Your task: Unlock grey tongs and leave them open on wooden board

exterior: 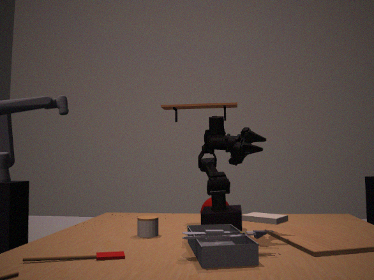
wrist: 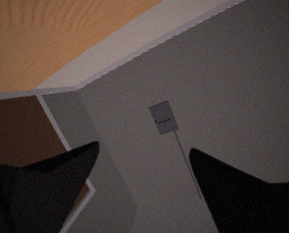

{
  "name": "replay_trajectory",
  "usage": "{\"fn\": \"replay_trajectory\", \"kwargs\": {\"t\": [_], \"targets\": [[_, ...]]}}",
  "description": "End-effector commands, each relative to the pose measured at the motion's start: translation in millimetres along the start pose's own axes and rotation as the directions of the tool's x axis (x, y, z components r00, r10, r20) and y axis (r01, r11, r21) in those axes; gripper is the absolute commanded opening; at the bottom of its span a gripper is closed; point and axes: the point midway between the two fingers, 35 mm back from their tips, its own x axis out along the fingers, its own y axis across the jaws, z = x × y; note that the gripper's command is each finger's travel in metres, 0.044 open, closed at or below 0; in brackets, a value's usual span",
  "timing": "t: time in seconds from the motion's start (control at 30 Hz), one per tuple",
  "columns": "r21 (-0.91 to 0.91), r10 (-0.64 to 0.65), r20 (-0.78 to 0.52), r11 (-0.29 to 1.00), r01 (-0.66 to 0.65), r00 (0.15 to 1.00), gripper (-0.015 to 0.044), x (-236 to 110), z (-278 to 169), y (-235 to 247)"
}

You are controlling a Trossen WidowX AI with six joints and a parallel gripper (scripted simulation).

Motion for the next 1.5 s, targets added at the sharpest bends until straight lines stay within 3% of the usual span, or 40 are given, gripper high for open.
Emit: {"fn": "replay_trajectory", "kwargs": {"t": [0.0,0.13,0.37,0.63,0.9,0.97,1.47], "targets": [[0.01,0.007,0.001,1.0,-0.007,1.0,0.0374,0,-1,2],[0.139,0.09,0.013,0.986,-0.091,0.996,0.0269,5,-7,25],[0.504,0.358,0.105,0.785,-0.36,0.928,0.026,13,-15,109],[0.756,0.6,0.294,0.331,-0.565,0.744,0.026,6,6,213],[0.794,0.713,0.516,-0.19,-0.578,0.475,0.026,-20,59,306],[0.78,0.718,0.553,-0.27,-0.564,0.422,0.026,-26,71,319],[0.778,0.719,0.558,-0.28,-0.562,0.415,0.026,-32,69,327]]}}
